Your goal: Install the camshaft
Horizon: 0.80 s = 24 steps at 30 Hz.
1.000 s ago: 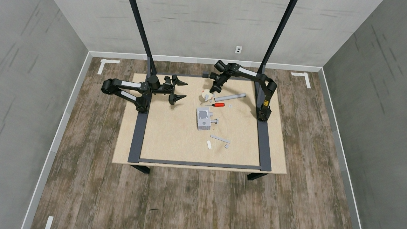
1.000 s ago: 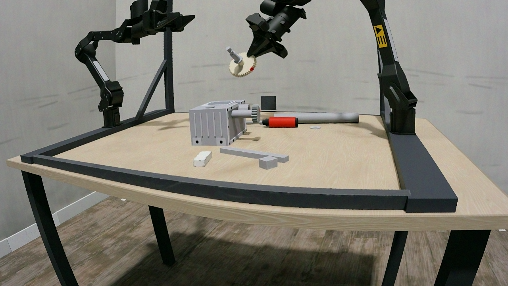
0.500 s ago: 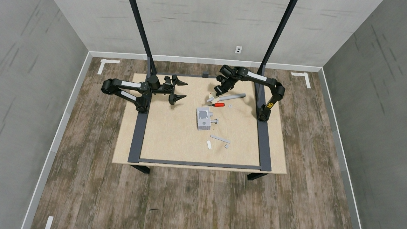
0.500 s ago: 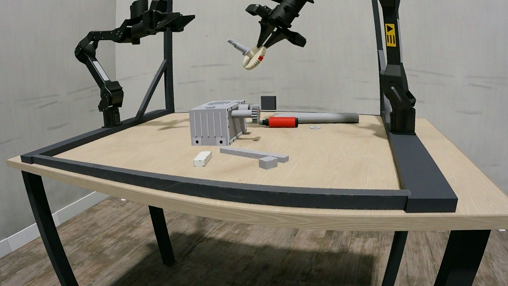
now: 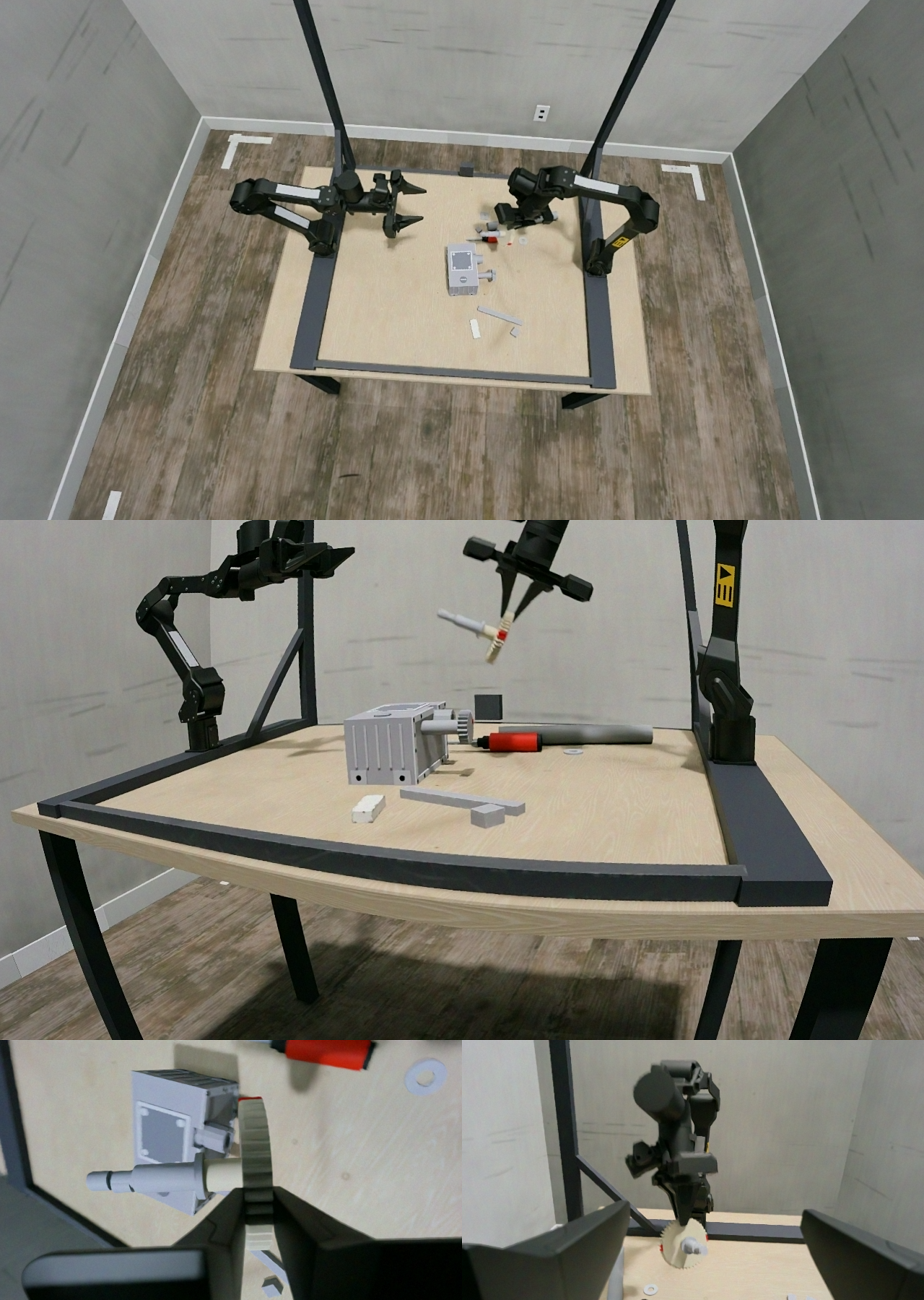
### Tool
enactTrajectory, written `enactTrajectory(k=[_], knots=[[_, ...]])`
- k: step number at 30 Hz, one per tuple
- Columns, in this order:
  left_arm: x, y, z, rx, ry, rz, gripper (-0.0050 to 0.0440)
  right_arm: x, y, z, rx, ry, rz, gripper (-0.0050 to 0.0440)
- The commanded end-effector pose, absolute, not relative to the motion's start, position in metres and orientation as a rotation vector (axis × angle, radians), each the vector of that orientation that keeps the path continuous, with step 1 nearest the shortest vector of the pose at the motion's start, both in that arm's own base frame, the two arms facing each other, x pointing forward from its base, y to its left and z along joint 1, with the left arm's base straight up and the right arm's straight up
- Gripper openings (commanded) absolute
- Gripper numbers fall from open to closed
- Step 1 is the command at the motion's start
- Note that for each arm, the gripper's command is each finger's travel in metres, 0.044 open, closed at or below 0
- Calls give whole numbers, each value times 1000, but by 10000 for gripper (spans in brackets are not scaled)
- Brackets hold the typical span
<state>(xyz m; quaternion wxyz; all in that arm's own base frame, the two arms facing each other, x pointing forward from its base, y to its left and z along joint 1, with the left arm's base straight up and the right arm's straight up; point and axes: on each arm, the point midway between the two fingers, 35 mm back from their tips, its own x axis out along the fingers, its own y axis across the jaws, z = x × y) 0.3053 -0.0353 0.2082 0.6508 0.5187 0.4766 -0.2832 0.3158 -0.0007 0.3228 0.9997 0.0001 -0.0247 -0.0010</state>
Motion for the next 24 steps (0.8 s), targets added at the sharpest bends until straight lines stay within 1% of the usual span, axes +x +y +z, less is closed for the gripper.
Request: enactTrajectory(k=[1,3,4,8,10,12,14,19,21,23,24], knots=[[304,-34,221,1220,1014,-675,-50,314,2,339,5,-89,9,400],[296,-29,207,1236,1053,-736,-50,314,2,339,5,-89,9,400],[291,-25,186,1248,1111,-821,-50,314,2,339,5,-89,9,400],[272,-18,174,1306,1083,-996,-50,314,2,339,5,-89,9,400],[273,-15,128,1233,1250,-1085,-50,314,2,339,5,-89,9,400],[276,-11,127,1219,1259,-1030,-50,314,2,339,5,-89,9,400],[275,-10,118,1209,1288,-1051,-50,314,2,339,5,-89,9,400],[277,-10,114,1198,1306,-1056,-50,314,2,339,5,-89,9,400],[268,-8,104,1177,1353,-1089,-50,314,2,339,5,-89,9,400],[273,-10,113,1194,1318,-1067,-50,314,2,339,5,-89,9,400],[267,-10,104,1181,1354,-1094,-50,314,2,339,5,-89,9,400]])
